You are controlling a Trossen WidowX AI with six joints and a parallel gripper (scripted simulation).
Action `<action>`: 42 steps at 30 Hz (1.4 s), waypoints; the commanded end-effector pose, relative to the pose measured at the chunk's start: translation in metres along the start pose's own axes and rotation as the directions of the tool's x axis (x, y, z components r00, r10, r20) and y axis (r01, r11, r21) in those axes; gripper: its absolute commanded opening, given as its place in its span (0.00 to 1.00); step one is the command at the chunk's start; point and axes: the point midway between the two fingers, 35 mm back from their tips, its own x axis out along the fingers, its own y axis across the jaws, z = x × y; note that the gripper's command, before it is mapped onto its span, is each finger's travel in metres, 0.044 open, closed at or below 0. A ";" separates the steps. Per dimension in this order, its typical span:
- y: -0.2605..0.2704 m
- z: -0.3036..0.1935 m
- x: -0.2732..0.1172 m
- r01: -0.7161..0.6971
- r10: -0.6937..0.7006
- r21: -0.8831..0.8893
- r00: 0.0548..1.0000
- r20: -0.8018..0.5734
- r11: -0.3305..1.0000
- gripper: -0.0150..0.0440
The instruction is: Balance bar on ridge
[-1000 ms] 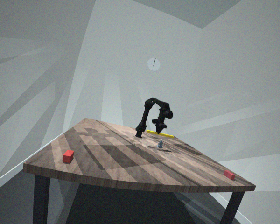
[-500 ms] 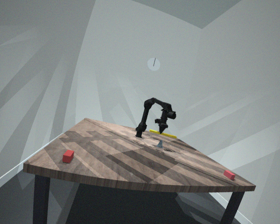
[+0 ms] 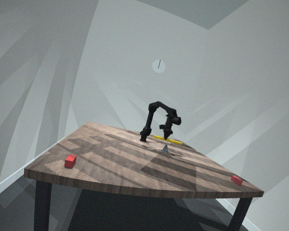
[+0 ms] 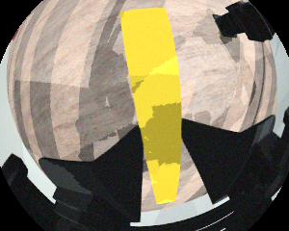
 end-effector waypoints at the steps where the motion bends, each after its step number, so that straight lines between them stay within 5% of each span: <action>1: 0.000 -0.001 0.005 -0.001 0.001 0.005 1.000 -0.005 1.000 0.25; 42: -0.001 0.000 0.025 -0.001 0.001 0.007 1.000 -0.005 1.000 0.25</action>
